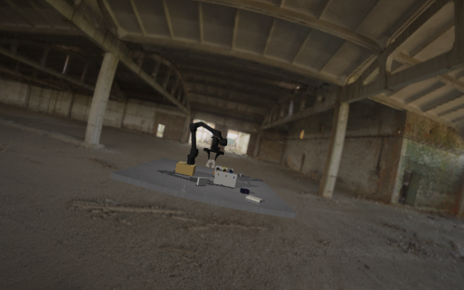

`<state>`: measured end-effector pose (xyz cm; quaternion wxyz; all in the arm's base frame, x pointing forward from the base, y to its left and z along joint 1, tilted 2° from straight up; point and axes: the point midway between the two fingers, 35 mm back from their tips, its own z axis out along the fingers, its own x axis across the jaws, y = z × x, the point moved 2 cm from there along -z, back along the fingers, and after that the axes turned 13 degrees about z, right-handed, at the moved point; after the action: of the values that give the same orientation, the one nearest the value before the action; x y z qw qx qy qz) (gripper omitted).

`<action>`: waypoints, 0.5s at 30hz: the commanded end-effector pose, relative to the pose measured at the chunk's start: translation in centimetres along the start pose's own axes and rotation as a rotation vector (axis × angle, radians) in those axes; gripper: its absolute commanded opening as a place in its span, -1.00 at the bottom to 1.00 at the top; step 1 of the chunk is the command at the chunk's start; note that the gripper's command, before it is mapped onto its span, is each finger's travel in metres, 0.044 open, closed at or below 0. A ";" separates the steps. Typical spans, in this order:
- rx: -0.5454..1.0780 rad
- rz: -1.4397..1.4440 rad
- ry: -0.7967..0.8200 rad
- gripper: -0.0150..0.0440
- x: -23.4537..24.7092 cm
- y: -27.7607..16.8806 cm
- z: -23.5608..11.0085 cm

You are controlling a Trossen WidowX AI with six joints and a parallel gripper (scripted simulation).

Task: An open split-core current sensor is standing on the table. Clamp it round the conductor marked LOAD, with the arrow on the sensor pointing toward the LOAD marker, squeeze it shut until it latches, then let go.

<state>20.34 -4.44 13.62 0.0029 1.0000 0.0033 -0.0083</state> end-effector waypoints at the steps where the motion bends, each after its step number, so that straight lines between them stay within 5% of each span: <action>1: -0.003 -0.072 0.000 -0.49 0.3 0.0 -0.4; 15: -0.003 -0.578 0.001 -0.49 2.8 0.0 -0.7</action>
<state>22.49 -4.43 14.14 0.0005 0.9727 0.2319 -0.0100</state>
